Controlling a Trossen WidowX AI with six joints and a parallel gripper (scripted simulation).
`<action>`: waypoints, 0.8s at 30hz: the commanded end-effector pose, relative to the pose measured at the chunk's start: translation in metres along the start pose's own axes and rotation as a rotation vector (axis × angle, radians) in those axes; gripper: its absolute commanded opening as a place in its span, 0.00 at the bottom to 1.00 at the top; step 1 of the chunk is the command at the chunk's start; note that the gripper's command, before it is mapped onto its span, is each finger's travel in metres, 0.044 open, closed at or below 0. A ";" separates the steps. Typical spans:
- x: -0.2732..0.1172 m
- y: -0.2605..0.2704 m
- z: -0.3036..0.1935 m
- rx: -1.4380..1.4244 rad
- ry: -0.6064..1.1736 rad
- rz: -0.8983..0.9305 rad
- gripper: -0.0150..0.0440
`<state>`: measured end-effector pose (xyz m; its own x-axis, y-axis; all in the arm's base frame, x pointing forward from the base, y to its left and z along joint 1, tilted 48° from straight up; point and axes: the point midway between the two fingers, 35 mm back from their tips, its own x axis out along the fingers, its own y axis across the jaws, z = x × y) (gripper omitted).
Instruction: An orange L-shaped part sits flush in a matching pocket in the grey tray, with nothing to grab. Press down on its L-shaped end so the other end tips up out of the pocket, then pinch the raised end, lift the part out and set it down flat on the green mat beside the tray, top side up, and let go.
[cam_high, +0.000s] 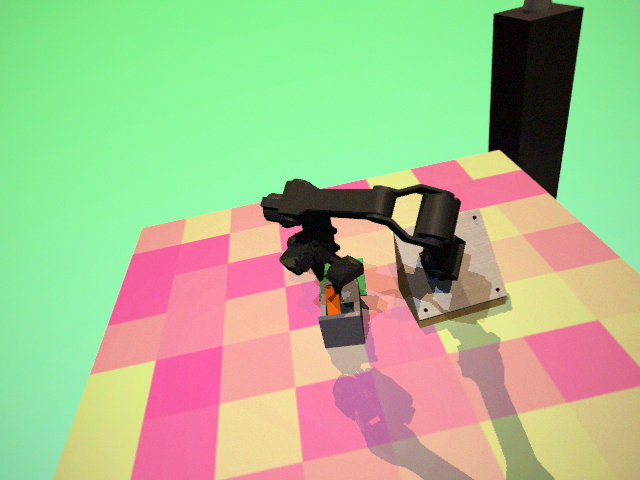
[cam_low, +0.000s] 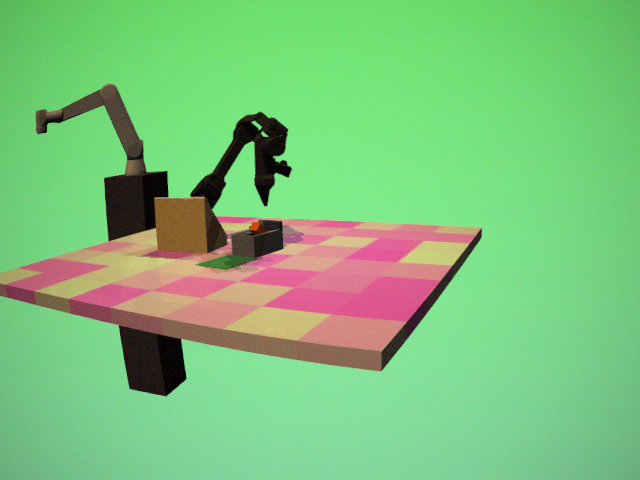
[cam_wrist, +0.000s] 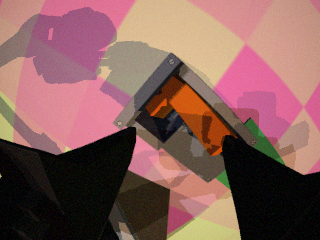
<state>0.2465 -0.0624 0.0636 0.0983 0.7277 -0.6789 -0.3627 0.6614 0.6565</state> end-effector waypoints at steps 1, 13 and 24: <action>-0.001 -0.035 -0.022 -0.750 0.009 -0.001 0.73; -0.001 -0.040 -0.026 -0.921 0.008 0.000 0.73; 0.005 -0.040 -0.025 -0.921 0.008 0.000 0.73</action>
<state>0.2384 -0.0929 0.0303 0.0971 0.7240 -0.6830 -0.9481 0.2761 0.1580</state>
